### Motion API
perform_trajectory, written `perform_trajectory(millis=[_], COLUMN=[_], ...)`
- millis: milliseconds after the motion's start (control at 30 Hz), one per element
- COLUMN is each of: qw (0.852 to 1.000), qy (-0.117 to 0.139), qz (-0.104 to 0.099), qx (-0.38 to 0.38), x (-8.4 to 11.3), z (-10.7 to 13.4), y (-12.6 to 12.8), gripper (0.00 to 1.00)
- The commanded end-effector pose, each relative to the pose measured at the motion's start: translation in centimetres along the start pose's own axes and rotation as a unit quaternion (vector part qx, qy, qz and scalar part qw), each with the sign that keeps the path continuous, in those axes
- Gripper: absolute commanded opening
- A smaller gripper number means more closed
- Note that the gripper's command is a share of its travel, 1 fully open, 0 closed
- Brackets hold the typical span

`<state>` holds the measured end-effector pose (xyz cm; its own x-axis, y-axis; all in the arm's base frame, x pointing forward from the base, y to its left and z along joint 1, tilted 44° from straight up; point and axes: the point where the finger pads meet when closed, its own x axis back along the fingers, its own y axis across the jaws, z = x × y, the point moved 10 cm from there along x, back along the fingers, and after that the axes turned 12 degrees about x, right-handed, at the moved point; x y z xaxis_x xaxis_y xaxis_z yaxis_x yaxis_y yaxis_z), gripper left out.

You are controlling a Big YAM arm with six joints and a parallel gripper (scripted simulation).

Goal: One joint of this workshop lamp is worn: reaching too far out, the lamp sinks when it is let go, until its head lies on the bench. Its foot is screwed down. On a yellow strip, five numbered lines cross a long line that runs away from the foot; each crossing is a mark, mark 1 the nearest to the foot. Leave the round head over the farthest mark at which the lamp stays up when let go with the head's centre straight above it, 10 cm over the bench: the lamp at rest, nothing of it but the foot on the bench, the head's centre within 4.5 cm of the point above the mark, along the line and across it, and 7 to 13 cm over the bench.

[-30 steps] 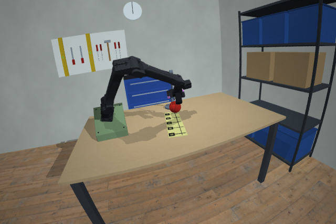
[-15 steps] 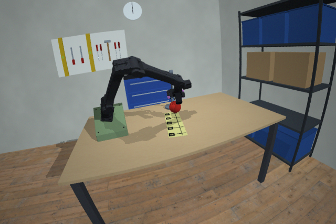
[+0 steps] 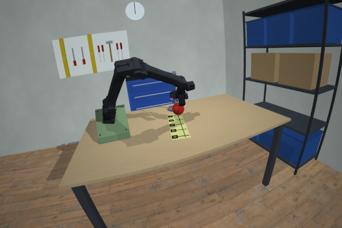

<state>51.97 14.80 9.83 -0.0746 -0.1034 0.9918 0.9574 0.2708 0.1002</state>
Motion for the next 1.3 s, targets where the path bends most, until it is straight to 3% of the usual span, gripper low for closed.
perform_trajectory(millis=[0,333,400,900,1267], qw=[1.0,1.0,1.0,1.0,1.0], qy=[0.0,0.0,0.0,0.0,0.001], qz=[-0.007,-0.007,-0.007,-0.003,0.008], qx=[0.003,0.003,0.003,0.003,0.002], x=[2.4,6.7,6.7,12.0,12.7], z=[0.3,0.4,0.4,0.8,0.7], y=[0.1,-0.4,-0.4,-1.4,-0.9], gripper=[1.0,1.0,1.0,1.0,1.0])
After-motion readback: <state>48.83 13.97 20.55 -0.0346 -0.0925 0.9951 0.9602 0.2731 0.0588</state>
